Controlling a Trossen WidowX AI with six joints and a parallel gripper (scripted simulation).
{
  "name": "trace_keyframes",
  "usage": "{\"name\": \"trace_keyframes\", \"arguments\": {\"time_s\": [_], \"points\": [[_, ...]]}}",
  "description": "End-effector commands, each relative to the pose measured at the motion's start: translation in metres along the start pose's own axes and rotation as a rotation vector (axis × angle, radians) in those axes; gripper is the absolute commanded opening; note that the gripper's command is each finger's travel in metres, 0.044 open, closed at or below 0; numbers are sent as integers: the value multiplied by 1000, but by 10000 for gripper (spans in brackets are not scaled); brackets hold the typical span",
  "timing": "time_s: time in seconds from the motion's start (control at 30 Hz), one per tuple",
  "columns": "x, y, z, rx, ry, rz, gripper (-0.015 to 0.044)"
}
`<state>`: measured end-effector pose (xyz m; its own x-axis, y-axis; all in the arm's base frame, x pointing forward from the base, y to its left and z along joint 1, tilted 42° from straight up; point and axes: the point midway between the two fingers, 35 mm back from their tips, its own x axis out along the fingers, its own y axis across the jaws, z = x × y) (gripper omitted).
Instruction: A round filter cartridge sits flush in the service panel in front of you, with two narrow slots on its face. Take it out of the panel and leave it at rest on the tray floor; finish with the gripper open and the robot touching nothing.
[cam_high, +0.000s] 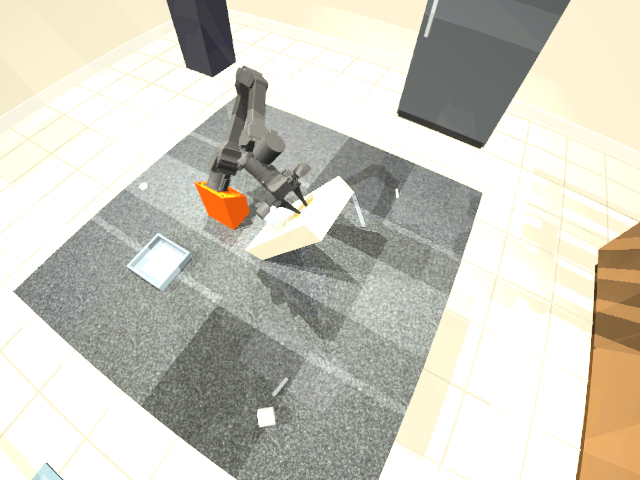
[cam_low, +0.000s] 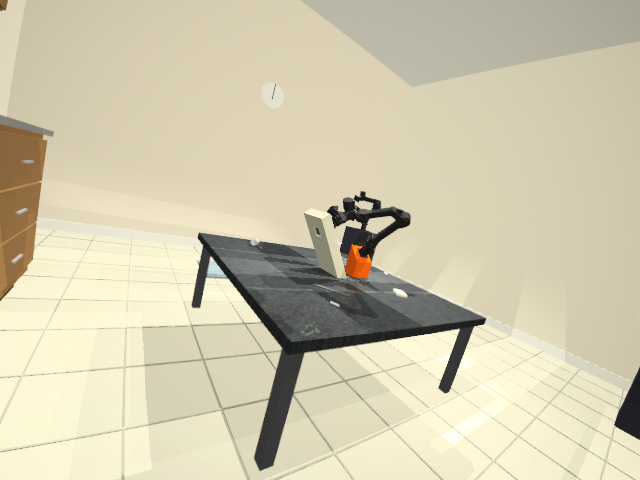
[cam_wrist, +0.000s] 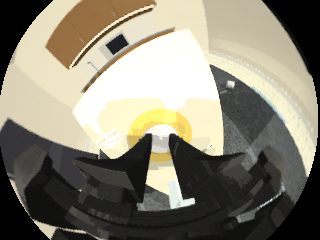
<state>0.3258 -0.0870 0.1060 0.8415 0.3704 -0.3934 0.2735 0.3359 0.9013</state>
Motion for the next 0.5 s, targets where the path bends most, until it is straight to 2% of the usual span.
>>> {"name": "trace_keyframes", "arguments": {"time_s": [0.0, 0.47], "points": [[-1, 0, 0, 0, 0, -1, 0], [-54, -4, 2, -14, 19, -21, 0]]}}
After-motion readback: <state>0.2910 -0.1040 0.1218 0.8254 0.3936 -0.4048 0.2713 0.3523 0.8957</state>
